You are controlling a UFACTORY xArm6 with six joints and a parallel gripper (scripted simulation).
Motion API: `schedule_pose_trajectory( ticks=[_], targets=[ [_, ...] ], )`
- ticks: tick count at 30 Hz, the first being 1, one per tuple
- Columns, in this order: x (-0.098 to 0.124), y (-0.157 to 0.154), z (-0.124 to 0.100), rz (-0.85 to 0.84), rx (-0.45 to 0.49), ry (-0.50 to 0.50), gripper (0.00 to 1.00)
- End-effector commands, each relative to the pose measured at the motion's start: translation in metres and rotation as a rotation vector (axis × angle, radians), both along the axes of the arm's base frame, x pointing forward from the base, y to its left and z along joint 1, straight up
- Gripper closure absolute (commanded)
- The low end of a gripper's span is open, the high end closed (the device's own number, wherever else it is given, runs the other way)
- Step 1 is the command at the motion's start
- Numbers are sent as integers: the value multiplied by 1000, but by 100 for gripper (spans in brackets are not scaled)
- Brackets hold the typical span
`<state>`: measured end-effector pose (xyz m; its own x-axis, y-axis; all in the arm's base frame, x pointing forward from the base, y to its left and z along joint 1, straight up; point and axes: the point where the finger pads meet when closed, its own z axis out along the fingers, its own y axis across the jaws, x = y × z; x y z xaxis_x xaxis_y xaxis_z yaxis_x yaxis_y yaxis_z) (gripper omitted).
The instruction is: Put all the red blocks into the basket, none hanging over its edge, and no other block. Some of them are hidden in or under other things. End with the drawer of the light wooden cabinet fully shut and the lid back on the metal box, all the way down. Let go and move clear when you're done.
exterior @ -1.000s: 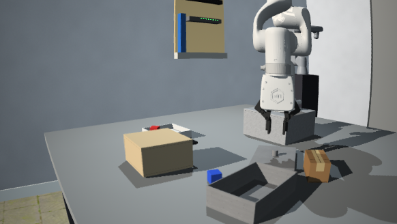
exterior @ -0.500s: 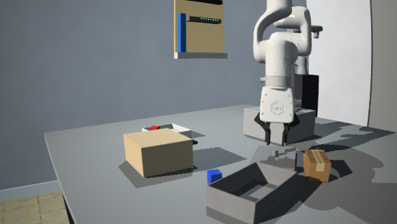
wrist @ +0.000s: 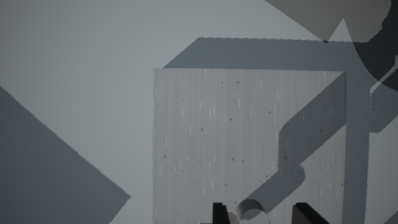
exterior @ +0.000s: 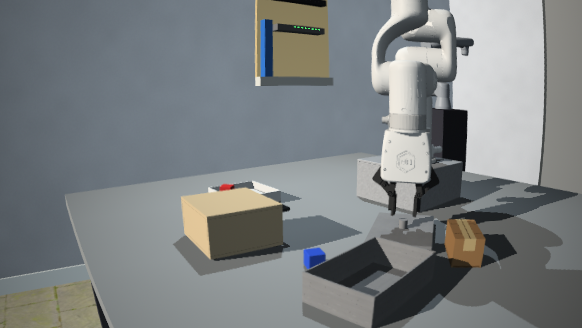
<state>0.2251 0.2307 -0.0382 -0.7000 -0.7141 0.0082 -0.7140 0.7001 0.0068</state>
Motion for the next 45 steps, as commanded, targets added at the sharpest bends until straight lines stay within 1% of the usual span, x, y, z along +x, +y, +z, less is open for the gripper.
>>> schedule_pose_trajectory(
  ticks=[1,28,45],
  targets=[
    [1,1,1,0,2,-2,56],
    [2,2,0,0,2,-2,56],
    [2,2,-6,0,2,-2,56]
  ],
)
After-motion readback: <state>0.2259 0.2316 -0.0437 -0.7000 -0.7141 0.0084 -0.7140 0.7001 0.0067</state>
